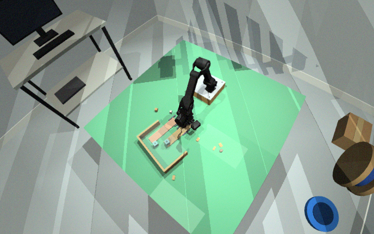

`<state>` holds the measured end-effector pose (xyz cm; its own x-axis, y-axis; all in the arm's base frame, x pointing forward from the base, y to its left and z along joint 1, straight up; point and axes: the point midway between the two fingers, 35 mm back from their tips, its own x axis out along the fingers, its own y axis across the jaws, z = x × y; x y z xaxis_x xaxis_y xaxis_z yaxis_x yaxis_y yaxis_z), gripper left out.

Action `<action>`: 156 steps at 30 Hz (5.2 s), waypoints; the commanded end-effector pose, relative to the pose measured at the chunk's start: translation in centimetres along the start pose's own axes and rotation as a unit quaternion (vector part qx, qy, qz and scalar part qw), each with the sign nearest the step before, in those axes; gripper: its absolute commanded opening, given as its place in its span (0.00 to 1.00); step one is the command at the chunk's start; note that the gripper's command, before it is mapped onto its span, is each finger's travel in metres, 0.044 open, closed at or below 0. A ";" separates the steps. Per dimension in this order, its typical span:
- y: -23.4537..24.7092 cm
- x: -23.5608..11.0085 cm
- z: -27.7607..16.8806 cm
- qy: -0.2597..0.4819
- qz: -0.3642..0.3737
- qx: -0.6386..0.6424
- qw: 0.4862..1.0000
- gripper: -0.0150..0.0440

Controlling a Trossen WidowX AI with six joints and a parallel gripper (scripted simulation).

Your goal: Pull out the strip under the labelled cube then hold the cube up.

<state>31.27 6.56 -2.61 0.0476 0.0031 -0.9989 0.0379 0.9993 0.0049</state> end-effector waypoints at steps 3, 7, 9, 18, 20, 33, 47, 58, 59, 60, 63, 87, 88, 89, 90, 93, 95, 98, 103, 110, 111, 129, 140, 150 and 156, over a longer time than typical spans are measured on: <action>0.1 0.5 -1.6 0.012 -0.001 -0.001 1.000 0.25; 0.1 0.4 -2.2 0.012 -0.001 -0.001 1.000 0.25; 0.1 0.4 -2.5 0.012 -0.001 -0.001 1.000 0.25; 0.1 0.4 -3.9 0.013 -0.001 -0.001 1.000 0.25; 0.1 0.4 -4.2 0.013 -0.001 -0.001 1.000 0.25; 0.2 0.4 -6.1 0.014 -0.001 -0.001 1.000 0.25; 0.3 0.4 -8.2 0.014 -0.001 -0.001 1.000 0.25; 0.3 0.3 -9.9 0.015 -0.001 -0.001 1.000 0.25; 0.3 0.3 -10.0 0.015 -0.001 -0.001 1.000 0.25; 0.3 0.3 -10.2 0.015 -0.001 -0.001 1.000 0.25; 0.3 0.3 -10.6 0.015 -0.001 -0.001 1.000 0.25; 0.3 0.3 -10.9 0.015 -0.001 -0.001 1.000 0.25; 0.3 0.3 -10.9 0.015 -0.001 -0.001 1.000 0.25; 0.3 0.3 -10.9 0.015 -0.001 -0.001 1.000 0.25; 0.3 0.3 -10.9 0.015 -0.001 -0.001 1.000 0.25; 0.3 0.3 -10.9 0.015 -0.001 -0.001 1.000 0.25; 0.5 -0.3 -10.1 0.004 0.002 -0.001 1.000 0.25; 0.6 -3.3 -9.8 0.012 0.000 -0.001 1.000 0.25; 0.6 -4.3 -9.7 0.015 -0.001 0.007 1.000 0.30; 0.5 -4.3 -6.4 0.013 -0.002 0.098 0.995 0.61; 0.5 -4.4 -5.9 0.013 -0.002 0.099 0.995 0.65; 0.4 -5.0 1.5 0.011 -0.002 0.099 0.995 1.00; 0.3 -5.4 6.1 0.009 -0.002 0.099 0.995 1.00; 0.1 -6.0 10.3 0.007 -0.002 0.099 0.995 1.00; 0.1 -5.8 10.8 0.007 -0.002 0.099 0.995 0.82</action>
<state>41.58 6.18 3.85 0.0354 -0.0011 -0.9994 0.2371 0.9715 0.0073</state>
